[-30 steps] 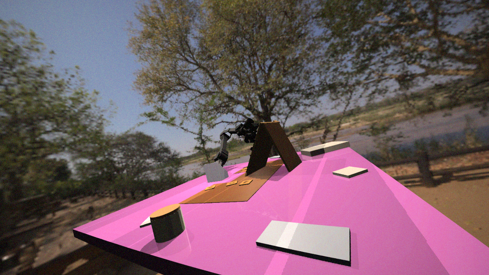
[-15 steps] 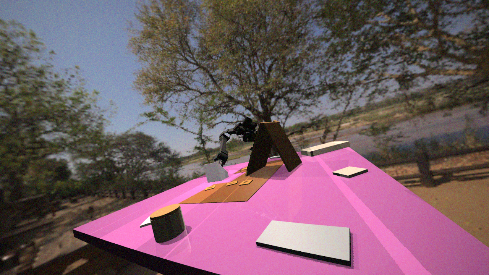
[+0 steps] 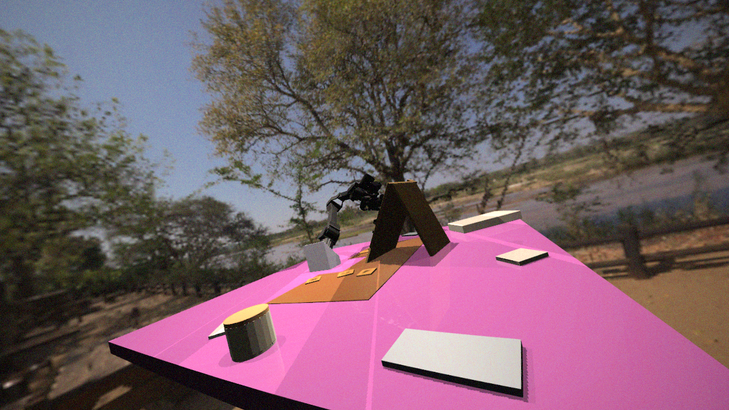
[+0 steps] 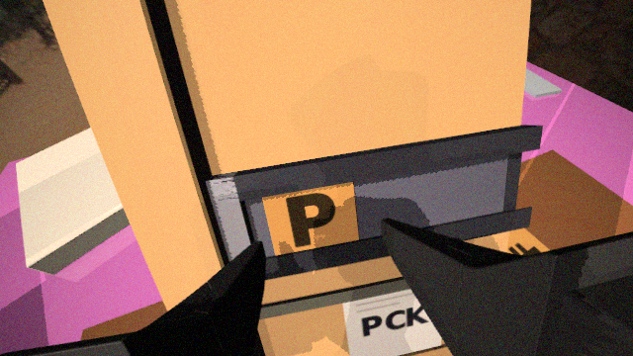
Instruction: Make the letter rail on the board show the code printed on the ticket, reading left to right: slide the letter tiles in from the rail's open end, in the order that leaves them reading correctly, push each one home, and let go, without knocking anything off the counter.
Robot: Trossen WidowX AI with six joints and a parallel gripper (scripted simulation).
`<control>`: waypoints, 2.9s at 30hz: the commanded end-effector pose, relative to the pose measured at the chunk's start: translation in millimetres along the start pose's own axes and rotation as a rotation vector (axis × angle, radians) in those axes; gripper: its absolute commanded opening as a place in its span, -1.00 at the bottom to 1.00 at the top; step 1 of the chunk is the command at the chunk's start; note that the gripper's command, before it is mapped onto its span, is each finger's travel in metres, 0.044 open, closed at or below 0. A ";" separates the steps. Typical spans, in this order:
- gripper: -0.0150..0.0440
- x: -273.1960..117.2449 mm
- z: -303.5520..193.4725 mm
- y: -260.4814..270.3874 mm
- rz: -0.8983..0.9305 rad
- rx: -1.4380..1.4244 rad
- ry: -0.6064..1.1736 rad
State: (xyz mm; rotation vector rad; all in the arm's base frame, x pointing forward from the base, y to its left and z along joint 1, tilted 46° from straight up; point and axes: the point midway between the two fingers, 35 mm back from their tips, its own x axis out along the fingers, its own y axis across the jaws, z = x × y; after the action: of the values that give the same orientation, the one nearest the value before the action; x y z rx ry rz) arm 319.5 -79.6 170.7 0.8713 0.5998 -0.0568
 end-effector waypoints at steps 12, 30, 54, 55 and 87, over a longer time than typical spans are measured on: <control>0.51 -9.2 -0.5 0.4 0.003 -0.004 0.000; 0.51 -16.4 -0.4 3.7 0.003 -0.004 0.000; -0.49 -6.7 5.2 -7.5 -0.054 -0.020 0.146; -0.49 -4.8 6.6 -10.0 -0.064 -0.024 0.189; -0.49 10.5 20.0 -33.9 0.001 -0.011 0.693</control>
State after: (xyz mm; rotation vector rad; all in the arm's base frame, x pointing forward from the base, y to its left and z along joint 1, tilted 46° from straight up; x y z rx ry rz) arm 326.3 -114.9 153.0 0.8692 1.2433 0.2586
